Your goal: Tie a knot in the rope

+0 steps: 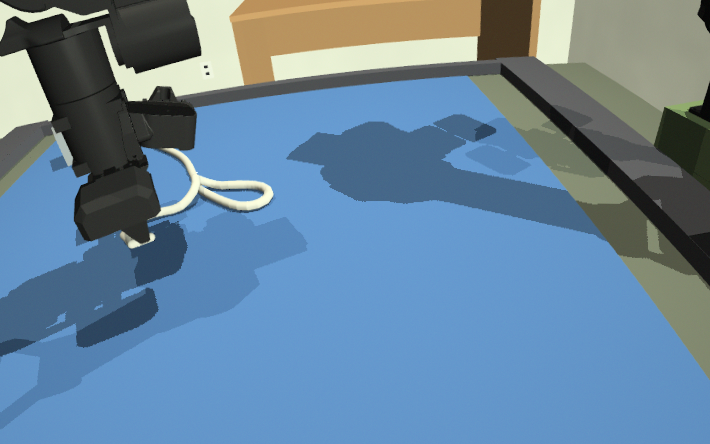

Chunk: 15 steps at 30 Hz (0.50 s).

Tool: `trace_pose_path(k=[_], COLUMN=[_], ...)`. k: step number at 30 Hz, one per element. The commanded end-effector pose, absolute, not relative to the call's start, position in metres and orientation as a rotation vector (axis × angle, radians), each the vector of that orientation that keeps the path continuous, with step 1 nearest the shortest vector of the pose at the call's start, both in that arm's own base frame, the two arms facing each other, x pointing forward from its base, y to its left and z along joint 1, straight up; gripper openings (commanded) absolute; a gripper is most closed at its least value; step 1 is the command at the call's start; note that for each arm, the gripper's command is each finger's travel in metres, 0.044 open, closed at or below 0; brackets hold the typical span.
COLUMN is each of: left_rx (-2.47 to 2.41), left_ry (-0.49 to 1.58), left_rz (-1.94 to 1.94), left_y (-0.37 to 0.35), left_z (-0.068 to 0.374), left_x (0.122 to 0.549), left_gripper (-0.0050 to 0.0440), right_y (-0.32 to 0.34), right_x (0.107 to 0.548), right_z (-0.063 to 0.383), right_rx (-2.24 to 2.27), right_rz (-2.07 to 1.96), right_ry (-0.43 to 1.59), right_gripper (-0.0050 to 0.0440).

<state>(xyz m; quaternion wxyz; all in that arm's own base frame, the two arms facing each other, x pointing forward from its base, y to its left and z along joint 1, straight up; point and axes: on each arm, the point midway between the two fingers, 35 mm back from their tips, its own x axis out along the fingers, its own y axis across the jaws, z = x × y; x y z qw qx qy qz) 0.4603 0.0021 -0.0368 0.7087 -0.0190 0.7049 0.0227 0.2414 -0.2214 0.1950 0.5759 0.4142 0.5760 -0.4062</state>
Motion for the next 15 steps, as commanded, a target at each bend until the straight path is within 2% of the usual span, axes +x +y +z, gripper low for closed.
trace_pose_path(k=[1, 15], left_rx=[-0.095, -0.1], left_ry=[1.54, 1.54], left_rz=[0.093, 0.097], left_y=[0.0013, 0.002], left_z=[-0.027, -0.0267], left_x=[0.4647, 0.4682], left_gripper=[0.002, 0.002], right_y=[-0.221, -0.221], right_x=[0.2402, 0.2402], right_z=[0.2028, 0.2028], right_rx=[0.96, 0.96], right_rz=[-0.951, -0.951], right_ry=[1.325, 1.325], right_gripper=[0.0085, 0.0085])
